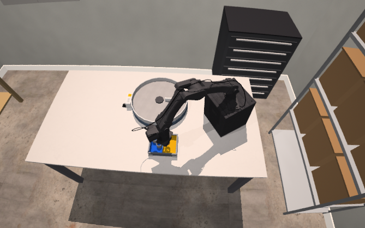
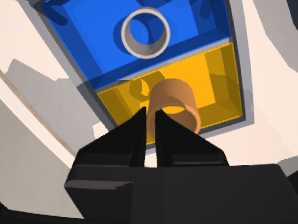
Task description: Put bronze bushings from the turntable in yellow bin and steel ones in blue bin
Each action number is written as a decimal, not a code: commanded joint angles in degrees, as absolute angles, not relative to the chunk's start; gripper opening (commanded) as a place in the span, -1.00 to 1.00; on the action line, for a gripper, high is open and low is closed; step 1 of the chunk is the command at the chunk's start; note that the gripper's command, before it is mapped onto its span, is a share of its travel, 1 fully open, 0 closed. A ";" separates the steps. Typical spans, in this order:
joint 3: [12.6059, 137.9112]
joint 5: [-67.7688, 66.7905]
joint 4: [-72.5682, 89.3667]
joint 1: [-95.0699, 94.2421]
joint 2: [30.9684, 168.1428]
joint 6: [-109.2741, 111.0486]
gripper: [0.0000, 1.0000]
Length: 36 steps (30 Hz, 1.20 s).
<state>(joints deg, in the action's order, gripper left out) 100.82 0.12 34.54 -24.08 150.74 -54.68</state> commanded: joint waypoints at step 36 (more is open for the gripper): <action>104.60 -0.60 30.82 -24.76 156.41 -55.05 -1.00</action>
